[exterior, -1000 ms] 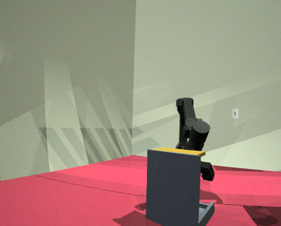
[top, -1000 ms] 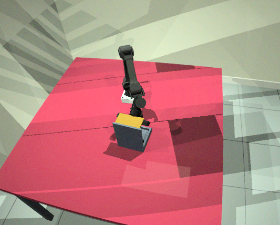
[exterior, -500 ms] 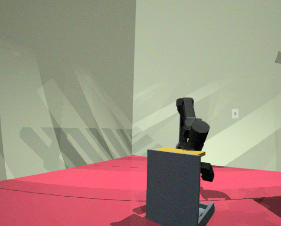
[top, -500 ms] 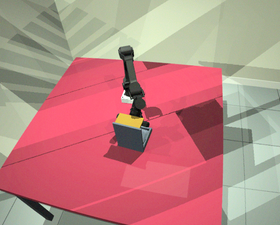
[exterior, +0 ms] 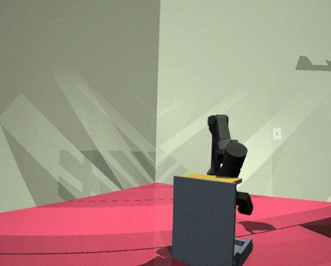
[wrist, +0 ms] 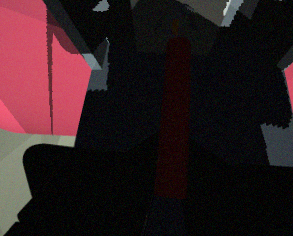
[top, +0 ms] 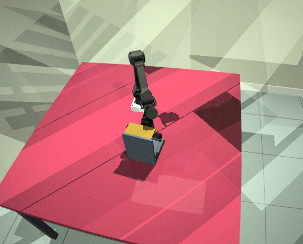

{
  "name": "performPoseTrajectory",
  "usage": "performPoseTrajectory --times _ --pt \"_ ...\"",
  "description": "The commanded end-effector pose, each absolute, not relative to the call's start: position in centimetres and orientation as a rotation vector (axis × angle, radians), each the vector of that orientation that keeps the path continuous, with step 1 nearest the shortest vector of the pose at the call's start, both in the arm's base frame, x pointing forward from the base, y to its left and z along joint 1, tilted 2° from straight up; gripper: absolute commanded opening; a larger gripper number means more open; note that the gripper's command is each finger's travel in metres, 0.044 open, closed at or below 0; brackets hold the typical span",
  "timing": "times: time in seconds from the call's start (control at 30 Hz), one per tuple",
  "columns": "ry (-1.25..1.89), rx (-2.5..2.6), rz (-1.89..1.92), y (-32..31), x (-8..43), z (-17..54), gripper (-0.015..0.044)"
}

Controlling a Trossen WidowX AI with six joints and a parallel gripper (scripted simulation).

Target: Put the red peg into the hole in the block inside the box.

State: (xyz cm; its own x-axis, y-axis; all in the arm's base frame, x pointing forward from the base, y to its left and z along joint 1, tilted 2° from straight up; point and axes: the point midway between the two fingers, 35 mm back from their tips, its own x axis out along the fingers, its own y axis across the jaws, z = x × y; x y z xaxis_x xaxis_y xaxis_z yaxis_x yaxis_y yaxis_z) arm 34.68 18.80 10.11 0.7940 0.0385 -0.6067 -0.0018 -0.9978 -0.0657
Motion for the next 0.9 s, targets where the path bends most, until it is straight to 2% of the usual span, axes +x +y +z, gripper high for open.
performPoseTrajectory --times 0.0,0.87 --pt "-0.031 -2.919 1.008 18.7 34.5 9.3 0.0000" --pt "-0.031 -2.919 1.008 18.7 34.5 7.0 0.0000"
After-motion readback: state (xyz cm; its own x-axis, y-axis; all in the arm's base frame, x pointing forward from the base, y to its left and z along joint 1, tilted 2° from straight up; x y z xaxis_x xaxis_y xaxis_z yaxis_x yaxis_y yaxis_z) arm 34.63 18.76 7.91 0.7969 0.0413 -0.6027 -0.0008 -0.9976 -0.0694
